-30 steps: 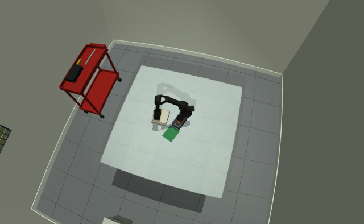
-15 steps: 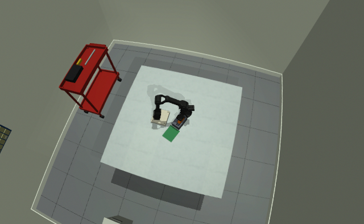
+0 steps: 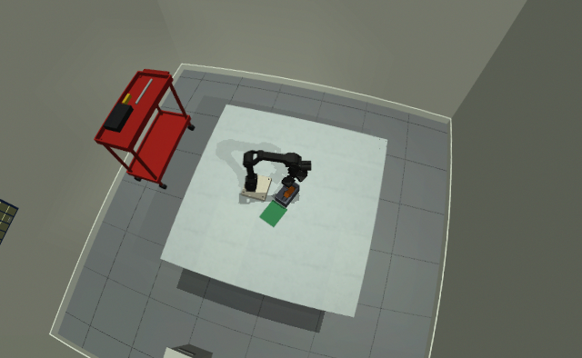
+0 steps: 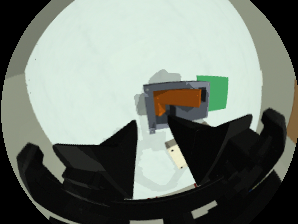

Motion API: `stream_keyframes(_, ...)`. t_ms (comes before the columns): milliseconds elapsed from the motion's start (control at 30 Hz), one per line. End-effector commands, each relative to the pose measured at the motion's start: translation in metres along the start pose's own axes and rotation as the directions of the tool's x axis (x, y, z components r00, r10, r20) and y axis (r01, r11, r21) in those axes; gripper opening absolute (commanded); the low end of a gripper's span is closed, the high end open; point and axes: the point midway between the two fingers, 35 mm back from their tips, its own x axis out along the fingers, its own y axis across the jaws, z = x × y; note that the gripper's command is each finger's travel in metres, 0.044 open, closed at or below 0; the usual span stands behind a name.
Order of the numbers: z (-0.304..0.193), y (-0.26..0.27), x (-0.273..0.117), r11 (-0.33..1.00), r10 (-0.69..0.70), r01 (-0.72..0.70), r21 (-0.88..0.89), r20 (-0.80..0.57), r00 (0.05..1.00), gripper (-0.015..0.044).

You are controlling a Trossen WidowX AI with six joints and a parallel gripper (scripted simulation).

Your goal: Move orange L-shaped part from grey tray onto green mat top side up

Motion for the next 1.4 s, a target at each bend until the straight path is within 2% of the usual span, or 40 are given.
stream_keyframes(0,-0.003,-0.004,-0.008,1.0,-0.009,0.009,-0.004,-0.011,1.0,0.018)
stream_keyframes(833,-0.001,-0.001,-0.007,1.0,0.003,-0.003,-0.001,0.004,1.0,0.018)
stream_keyframes(867,-0.001,-0.002,-0.007,1.0,0.003,-0.003,-0.014,0.004,1.0,0.0206)
stream_keyframes(967,0.001,-0.008,-0.008,0.991,0.002,-0.001,-0.132,0.003,1.0,0.028)
stream_keyframes(1100,0.004,-0.023,-0.008,0.905,-0.003,0.003,-0.426,0.001,1.0,0.028)
stream_keyframes(1233,0.007,-0.041,-0.008,0.713,-0.007,0.004,-0.701,-0.002,1.0,0.028)
stream_keyframes(1367,0.008,-0.057,-0.009,0.442,-0.011,0.0,-0.897,-0.005,1.0,0.028)
